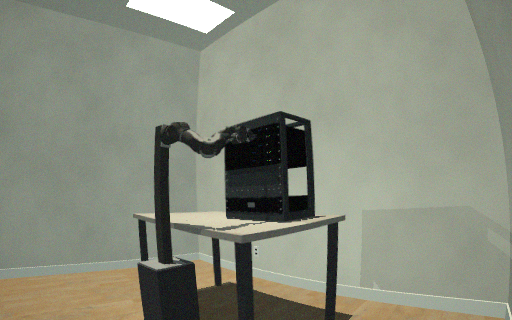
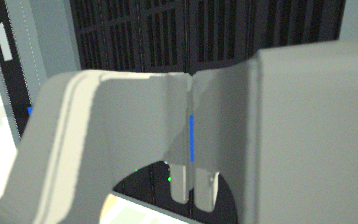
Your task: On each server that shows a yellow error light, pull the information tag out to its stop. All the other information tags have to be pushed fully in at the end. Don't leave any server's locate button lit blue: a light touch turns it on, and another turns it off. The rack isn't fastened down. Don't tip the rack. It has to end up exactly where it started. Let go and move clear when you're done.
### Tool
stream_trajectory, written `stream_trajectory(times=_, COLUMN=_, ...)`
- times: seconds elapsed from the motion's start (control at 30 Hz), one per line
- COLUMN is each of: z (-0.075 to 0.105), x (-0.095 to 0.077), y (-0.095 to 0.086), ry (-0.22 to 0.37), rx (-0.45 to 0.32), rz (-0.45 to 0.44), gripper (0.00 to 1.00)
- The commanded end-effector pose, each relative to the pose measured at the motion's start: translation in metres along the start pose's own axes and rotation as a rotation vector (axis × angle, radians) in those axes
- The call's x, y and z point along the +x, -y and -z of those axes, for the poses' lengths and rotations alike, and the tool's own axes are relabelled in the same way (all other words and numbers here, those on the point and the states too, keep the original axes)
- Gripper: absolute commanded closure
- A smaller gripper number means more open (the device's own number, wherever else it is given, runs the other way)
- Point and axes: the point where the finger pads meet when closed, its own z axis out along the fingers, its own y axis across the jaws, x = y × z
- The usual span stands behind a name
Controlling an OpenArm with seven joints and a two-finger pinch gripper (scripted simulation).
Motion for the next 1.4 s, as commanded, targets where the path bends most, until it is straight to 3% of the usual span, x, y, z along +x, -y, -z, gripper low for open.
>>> stream_trajectory(times=0.0, z=0.002, x=0.002, y=-0.003, ry=-0.006, rx=-0.004, rz=0.002, gripper=1.00)
stream_trajectory(times=0.03, z=0.002, x=0.002, y=-0.003, ry=-0.006, rx=-0.004, rz=0.002, gripper=0.90)
stream_trajectory(times=1.0, z=0.002, x=0.001, y=-0.003, ry=-0.005, rx=-0.004, rz=0.002, gripper=0.90)
stream_trajectory(times=1.23, z=0.011, x=0.001, y=-0.003, ry=-0.006, rx=-0.004, rz=0.002, gripper=0.90)
stream_trajectory(times=1.37, z=0.025, x=0.000, y=-0.003, ry=-0.006, rx=-0.005, rz=0.002, gripper=0.90)
